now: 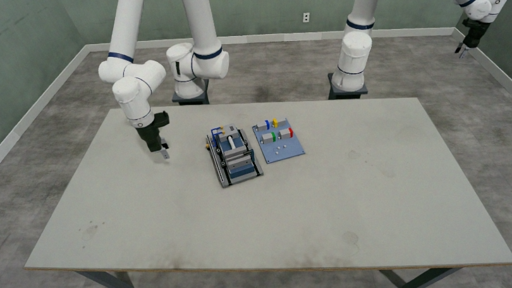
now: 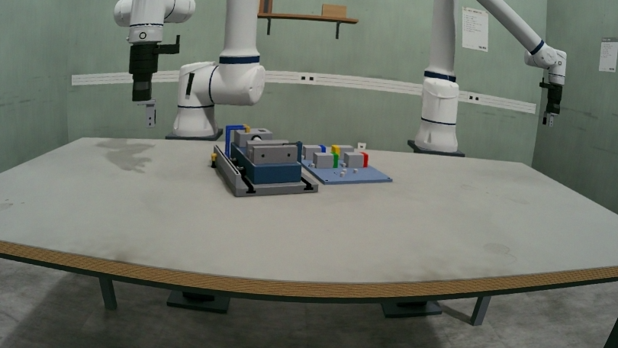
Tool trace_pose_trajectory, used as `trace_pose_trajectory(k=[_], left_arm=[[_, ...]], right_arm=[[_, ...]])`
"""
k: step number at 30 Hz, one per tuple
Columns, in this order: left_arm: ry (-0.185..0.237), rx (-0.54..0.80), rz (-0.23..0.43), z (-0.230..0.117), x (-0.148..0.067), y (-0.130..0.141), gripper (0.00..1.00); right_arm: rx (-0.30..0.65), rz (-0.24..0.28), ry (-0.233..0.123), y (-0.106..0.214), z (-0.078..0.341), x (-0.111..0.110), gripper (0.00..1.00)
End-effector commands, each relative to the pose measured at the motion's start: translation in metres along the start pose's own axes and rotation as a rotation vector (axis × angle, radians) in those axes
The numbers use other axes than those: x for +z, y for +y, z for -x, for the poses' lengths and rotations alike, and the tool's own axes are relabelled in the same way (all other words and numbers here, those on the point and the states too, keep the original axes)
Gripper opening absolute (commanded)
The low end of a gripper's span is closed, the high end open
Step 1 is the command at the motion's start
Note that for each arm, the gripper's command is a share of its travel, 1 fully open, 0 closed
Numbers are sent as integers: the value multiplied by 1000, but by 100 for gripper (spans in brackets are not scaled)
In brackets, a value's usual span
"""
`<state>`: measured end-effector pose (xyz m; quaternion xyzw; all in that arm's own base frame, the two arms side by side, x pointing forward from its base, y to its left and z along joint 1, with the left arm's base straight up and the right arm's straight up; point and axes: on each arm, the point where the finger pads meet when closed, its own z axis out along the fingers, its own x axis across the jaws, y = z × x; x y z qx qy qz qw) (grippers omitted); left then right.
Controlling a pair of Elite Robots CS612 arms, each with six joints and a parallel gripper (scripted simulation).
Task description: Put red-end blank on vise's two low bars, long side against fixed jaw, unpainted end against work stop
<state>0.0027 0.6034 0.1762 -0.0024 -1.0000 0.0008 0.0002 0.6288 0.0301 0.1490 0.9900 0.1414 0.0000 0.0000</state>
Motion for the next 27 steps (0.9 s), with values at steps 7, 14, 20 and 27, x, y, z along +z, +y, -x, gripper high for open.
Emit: trace_pose_trajectory(k=[7, 14, 20, 27], left_arm=[[0, 0, 2, 0, -1, 1, 100], [0, 0, 2, 0, -1, 1, 100], [0, 0, 2, 0, -1, 1, 100], [0, 0, 2, 0, -1, 1, 100]], right_arm=[[0, 1, 2, -27, 3, -10, 100], [0, 1, 2, -41, 5, -15, 100], [0, 1, 2, -58, 7, -20, 100], [0, 1, 2, -78, 10, -27, 100]])
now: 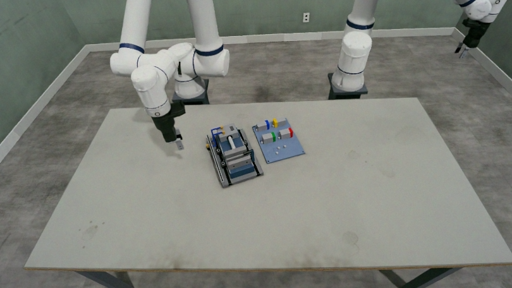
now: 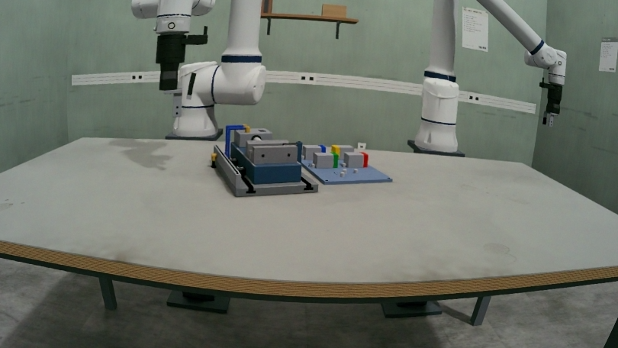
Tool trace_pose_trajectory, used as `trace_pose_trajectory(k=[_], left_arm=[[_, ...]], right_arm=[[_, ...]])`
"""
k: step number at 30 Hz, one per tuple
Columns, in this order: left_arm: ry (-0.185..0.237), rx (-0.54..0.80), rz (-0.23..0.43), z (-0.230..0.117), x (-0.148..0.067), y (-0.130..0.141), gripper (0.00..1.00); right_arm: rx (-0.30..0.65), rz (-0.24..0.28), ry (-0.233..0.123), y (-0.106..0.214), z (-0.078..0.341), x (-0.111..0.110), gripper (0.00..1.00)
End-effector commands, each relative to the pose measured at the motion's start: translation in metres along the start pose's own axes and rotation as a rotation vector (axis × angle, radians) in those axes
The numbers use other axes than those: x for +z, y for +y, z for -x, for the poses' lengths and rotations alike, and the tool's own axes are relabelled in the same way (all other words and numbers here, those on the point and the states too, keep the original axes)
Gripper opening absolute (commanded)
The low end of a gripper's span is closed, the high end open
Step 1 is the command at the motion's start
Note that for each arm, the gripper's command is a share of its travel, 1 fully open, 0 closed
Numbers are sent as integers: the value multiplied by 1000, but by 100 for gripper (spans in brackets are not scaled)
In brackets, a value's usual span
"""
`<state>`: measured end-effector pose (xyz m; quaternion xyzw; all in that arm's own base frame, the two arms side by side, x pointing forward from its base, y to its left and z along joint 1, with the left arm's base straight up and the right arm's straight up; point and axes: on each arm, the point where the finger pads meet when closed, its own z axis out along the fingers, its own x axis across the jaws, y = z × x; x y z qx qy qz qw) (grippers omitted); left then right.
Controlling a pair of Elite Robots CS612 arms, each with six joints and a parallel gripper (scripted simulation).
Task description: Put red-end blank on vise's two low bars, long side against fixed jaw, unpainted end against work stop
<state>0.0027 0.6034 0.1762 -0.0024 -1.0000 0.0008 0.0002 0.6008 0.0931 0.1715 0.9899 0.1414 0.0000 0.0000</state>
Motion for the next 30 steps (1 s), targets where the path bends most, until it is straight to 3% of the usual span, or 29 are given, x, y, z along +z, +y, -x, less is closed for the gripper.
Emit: trace_pose_trajectory(k=[1, 30], left_arm=[[0, 0, 2, 0, -1, 1, 100], [0, 0, 2, 0, -1, 1, 100]], right_arm=[[0, 1, 2, -12, 1, -5, 100], [0, 1, 2, -82, 10, -28, 100]])
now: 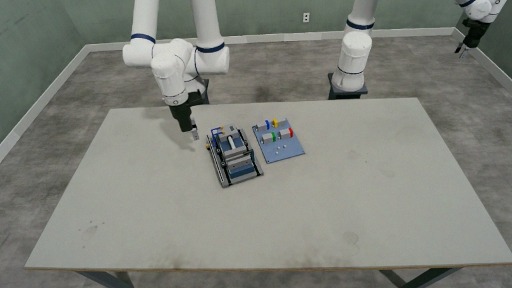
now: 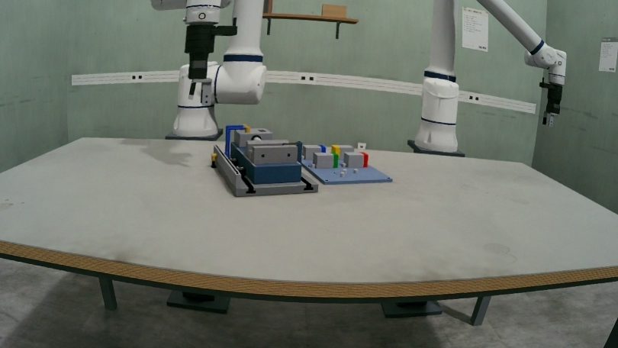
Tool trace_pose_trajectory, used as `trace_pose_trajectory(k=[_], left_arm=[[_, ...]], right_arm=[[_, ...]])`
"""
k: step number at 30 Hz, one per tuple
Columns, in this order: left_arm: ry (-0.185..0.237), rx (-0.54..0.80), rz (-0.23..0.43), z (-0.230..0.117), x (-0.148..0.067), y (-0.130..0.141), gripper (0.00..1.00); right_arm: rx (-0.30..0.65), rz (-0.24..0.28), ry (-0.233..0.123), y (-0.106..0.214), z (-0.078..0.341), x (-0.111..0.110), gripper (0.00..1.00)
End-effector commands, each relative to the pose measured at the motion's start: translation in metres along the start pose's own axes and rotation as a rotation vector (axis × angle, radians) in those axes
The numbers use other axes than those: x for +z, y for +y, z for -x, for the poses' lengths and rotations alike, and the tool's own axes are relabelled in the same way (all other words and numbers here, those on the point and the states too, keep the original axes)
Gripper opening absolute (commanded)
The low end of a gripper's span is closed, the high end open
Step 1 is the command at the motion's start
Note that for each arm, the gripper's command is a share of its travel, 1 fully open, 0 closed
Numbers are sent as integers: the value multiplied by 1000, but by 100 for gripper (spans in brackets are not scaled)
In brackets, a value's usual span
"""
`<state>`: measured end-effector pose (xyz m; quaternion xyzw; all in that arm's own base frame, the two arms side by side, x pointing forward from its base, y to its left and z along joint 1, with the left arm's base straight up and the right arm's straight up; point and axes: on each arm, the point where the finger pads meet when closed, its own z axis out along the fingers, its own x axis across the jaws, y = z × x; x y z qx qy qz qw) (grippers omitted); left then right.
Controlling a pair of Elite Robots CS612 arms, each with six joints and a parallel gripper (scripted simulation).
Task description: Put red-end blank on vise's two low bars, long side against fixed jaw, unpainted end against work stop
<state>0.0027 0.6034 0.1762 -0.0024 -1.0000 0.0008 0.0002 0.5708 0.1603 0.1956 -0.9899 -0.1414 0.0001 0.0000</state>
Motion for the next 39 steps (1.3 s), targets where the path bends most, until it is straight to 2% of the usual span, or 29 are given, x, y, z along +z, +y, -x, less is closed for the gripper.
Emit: trace_pose_trajectory(k=[1, 39], left_arm=[[0, 0, 2, 0, -1, 1, 100], [0, 0, 2, 0, -1, 1, 100]], right_arm=[[0, 1, 2, -12, 1, -5, 100], [0, 0, 2, -107, 14, -37, 100]])
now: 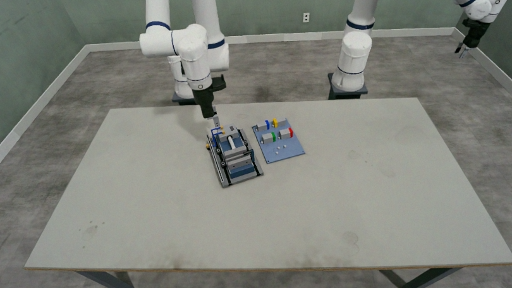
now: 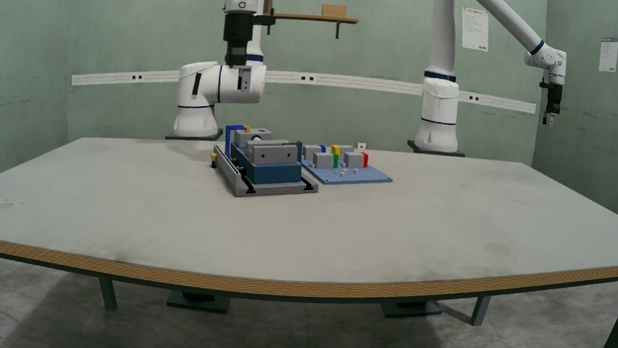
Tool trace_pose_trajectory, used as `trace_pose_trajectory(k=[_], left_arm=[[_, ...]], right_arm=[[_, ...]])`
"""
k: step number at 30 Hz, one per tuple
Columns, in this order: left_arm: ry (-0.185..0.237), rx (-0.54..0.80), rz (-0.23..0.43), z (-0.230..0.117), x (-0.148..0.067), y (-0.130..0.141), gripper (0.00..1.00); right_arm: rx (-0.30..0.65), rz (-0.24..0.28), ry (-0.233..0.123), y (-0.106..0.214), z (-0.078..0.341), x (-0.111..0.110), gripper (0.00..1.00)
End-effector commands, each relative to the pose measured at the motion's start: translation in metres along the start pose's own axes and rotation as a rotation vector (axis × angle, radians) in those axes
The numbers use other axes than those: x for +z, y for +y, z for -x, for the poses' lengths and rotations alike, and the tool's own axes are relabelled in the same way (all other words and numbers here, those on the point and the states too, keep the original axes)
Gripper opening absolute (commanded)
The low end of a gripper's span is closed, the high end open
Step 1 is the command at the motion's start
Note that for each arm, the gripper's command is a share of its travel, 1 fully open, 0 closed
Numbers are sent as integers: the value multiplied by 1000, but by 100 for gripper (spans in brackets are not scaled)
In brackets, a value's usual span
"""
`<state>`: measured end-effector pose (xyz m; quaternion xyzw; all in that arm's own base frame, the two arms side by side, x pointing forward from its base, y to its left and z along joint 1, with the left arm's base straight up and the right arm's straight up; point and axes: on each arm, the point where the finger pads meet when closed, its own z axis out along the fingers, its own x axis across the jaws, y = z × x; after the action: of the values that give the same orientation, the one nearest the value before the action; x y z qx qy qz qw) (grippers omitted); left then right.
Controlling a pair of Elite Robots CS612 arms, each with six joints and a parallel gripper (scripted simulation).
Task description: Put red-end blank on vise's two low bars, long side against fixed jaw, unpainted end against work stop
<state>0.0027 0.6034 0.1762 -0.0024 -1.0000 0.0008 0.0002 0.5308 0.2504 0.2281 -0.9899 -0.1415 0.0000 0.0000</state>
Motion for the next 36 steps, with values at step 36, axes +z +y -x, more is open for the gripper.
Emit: trace_pose_trajectory(k=[36], left_arm=[[0, 0, 2, 0, -1, 1, 100]], right_arm=[[0, 0, 2, -96, 12, -33, 100]])
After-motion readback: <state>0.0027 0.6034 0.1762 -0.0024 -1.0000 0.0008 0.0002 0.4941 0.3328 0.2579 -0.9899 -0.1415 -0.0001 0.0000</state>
